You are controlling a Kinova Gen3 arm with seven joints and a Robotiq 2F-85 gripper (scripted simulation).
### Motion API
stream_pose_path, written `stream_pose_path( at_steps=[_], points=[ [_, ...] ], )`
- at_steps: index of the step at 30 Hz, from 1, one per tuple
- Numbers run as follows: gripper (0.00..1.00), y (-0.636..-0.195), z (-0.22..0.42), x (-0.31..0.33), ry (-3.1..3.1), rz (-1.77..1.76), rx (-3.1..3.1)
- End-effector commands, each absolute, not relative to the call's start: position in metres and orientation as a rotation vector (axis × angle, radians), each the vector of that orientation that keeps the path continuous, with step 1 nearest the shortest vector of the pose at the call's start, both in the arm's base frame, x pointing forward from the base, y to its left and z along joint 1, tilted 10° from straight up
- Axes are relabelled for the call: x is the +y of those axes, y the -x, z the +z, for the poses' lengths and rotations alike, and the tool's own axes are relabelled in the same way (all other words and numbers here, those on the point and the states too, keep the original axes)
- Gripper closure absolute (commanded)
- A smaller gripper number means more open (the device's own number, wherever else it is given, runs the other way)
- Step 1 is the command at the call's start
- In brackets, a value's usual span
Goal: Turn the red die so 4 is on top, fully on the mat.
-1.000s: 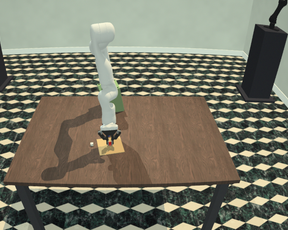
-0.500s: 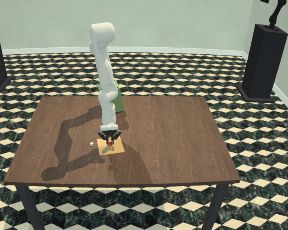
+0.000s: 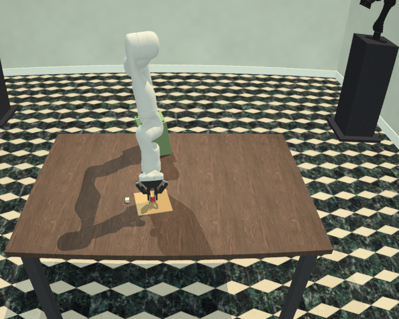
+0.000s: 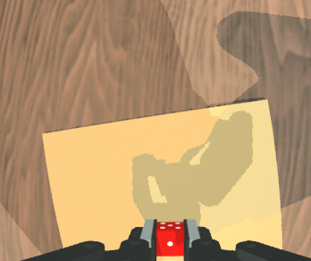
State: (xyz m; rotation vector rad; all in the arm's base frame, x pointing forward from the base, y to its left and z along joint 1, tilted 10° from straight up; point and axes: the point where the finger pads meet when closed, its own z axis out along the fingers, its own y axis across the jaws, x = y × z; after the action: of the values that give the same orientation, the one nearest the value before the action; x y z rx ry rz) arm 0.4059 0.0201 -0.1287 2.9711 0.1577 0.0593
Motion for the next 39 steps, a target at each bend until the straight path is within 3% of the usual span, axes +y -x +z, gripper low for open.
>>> stream_pose_path(
  at_steps=[1,39],
  points=[
    [0.89,-0.4064,-0.1284,0.0204,-2.971,0.061,0.158],
    [0.89,-0.4066,-0.1318,0.0198,-2.971,0.061,0.158]
  ],
)
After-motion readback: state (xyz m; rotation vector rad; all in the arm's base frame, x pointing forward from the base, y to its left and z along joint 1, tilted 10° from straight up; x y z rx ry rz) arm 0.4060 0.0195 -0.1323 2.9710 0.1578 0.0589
